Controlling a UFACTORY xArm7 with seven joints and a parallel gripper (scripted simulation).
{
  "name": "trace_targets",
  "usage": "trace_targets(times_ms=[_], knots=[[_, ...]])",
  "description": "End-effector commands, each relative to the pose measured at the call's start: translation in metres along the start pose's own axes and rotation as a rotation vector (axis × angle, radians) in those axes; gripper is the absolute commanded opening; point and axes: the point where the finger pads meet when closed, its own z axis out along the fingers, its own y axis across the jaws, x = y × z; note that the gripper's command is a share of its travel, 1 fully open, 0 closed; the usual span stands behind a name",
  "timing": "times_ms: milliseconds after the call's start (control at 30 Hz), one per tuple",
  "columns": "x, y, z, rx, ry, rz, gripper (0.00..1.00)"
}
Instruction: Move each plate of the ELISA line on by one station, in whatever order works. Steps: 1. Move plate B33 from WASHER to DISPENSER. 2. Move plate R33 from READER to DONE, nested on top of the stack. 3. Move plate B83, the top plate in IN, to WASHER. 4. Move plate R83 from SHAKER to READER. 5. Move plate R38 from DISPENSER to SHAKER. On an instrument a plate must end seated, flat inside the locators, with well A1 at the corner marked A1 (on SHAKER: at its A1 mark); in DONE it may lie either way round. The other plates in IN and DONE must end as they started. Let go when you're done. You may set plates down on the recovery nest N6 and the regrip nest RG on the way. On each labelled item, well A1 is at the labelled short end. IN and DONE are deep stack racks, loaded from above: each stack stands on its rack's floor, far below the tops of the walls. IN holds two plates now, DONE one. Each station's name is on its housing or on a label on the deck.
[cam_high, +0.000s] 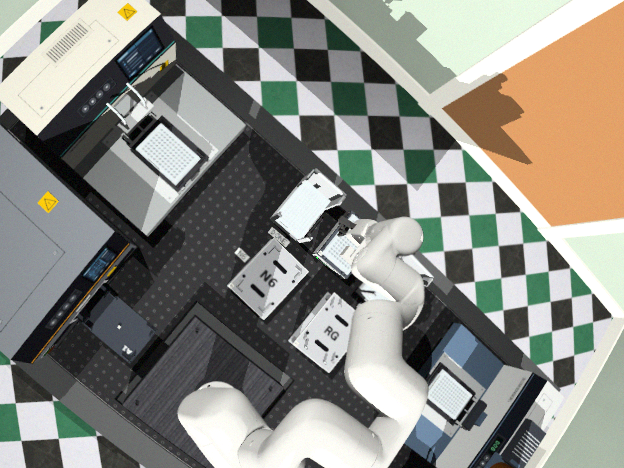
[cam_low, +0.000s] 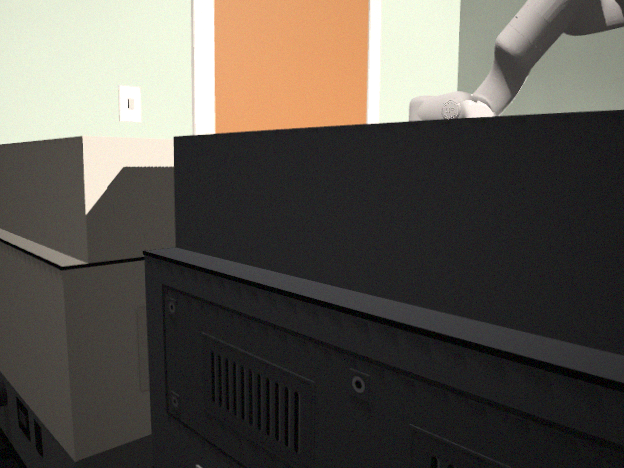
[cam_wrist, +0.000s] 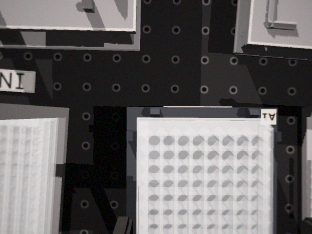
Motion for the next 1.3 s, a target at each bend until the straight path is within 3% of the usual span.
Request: trace_targets(times_ms=[0, 633, 1267], knots=[[-0.001, 0.000, 0.002, 0.000, -0.004, 0.000, 1.00], [-0.002, 0.000, 0.003, 0.000, -0.004, 0.000, 1.00], [-0.001, 0.000, 0.021, 0.000, -0.004, 0.000, 1.00]])
